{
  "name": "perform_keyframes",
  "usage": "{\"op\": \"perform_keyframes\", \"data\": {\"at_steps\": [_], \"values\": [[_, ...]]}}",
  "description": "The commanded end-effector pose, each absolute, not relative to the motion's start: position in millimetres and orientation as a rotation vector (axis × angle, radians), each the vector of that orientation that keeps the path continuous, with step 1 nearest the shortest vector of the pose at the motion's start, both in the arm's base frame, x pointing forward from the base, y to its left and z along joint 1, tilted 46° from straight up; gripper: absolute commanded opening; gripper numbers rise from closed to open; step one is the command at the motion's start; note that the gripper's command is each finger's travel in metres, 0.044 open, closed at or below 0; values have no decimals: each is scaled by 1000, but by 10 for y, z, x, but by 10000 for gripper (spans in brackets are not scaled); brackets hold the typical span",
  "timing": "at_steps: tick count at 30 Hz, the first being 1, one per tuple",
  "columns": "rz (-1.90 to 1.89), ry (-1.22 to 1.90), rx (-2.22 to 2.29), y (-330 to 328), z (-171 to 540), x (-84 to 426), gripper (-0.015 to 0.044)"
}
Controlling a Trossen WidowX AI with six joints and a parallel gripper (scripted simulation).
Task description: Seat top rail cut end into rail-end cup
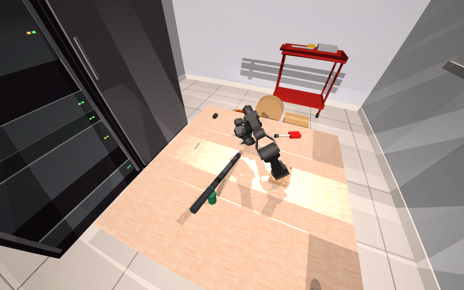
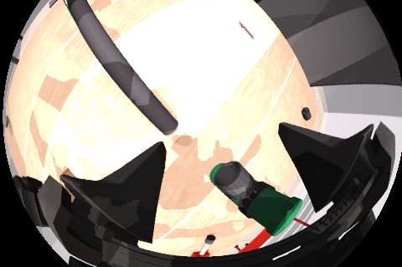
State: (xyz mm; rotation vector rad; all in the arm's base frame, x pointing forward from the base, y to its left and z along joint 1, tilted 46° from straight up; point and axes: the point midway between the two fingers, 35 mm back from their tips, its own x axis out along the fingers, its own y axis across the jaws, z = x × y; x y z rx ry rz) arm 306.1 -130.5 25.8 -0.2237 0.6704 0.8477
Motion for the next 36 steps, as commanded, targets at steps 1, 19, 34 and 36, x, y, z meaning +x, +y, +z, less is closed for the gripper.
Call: {"op": "perform_keyframes", "data": {"at_steps": [1, 19, 34, 36], "values": [[601, 899, 381, -1199, 937, 2997, 440], [458, 999, 683, -1112, 1263, 2920, 440], [876, 948, 122, -739, 1134, 3068, 440], [1021, 901, -56, -611, 1093, 3102, 440]]}}
